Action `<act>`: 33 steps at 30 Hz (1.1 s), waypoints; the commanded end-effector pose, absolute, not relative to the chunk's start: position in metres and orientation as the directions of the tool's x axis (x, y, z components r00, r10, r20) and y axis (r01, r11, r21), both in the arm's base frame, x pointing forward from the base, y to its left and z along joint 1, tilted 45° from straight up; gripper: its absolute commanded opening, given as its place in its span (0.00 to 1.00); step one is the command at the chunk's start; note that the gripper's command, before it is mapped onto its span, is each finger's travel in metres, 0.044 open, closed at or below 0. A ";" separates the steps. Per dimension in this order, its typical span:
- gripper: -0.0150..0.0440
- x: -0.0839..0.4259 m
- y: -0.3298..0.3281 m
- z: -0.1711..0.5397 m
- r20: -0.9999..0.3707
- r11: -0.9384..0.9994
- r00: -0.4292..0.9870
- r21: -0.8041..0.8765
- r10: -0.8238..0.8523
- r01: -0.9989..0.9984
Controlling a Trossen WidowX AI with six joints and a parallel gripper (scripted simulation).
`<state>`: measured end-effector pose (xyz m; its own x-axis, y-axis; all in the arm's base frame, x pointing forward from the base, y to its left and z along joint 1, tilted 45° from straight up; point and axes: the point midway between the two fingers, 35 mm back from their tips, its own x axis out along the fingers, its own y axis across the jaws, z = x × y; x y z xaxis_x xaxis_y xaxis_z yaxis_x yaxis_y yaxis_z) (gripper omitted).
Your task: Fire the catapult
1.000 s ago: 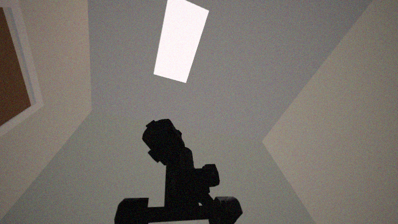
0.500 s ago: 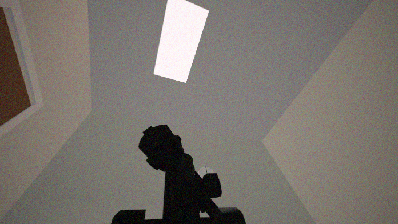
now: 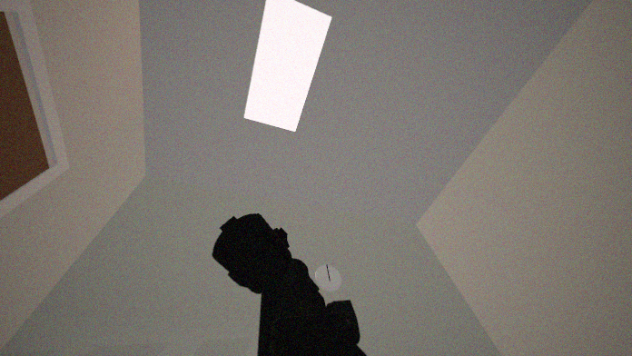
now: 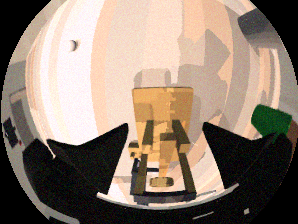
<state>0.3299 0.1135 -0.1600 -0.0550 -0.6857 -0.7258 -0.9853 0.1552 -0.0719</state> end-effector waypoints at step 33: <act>0.25 0.331 0.142 -0.130 -0.727 0.158 -0.062 -0.065 -0.684 -0.985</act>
<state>0.3254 0.1294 -0.1421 -0.0804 -0.6946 -0.7149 -0.9860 0.1607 -0.0453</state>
